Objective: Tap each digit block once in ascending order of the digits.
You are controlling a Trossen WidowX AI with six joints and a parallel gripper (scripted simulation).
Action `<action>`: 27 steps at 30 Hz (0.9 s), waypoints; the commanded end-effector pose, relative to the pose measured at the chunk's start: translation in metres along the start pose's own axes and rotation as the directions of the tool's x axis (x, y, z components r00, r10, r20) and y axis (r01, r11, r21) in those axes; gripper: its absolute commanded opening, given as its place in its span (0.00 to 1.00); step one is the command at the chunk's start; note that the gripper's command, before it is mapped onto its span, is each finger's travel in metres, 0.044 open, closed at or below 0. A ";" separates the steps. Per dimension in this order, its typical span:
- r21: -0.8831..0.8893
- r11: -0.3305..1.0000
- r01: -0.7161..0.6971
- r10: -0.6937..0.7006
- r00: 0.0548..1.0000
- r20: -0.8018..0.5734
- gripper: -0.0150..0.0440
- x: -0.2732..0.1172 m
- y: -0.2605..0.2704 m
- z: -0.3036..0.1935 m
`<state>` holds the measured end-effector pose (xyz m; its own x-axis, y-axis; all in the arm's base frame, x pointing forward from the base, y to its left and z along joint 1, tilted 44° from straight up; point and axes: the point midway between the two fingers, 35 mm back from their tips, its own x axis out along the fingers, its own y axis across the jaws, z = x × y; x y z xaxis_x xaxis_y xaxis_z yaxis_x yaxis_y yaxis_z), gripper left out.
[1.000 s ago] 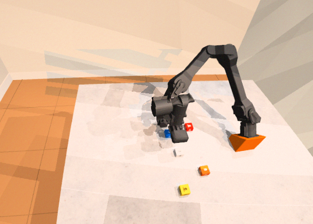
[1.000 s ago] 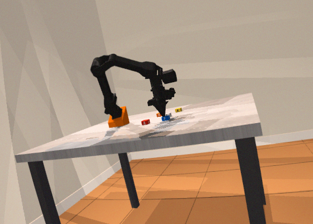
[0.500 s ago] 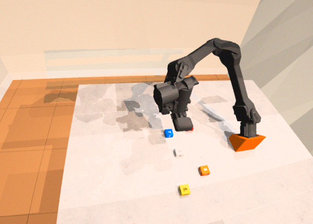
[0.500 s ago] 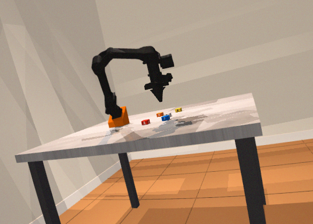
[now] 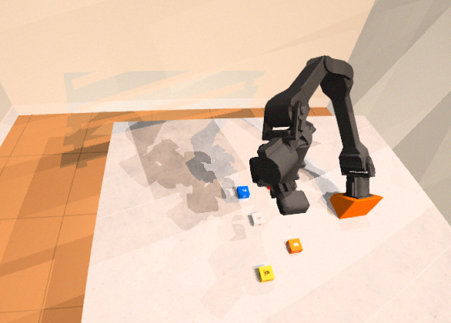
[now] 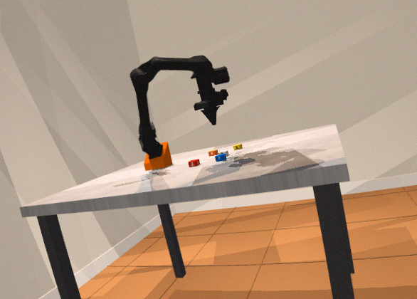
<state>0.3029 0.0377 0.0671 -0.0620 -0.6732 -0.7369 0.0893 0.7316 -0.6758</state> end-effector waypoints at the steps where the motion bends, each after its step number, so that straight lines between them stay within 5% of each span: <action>1: -0.003 1.000 0.004 -0.004 1.000 -0.006 0.29 0.002 0.060 -0.036; 11: 0.002 1.000 0.020 -0.020 1.000 -0.008 0.29 0.009 0.093 -0.065; 17: 0.003 1.000 0.022 -0.022 1.000 -0.007 0.29 0.085 0.091 -0.066; 27: 0.003 1.000 0.022 -0.022 1.000 -0.007 0.29 0.093 0.090 -0.066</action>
<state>0.2400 0.0535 -0.0593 -0.0733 -0.6847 -0.7251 0.0959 0.7188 -0.6885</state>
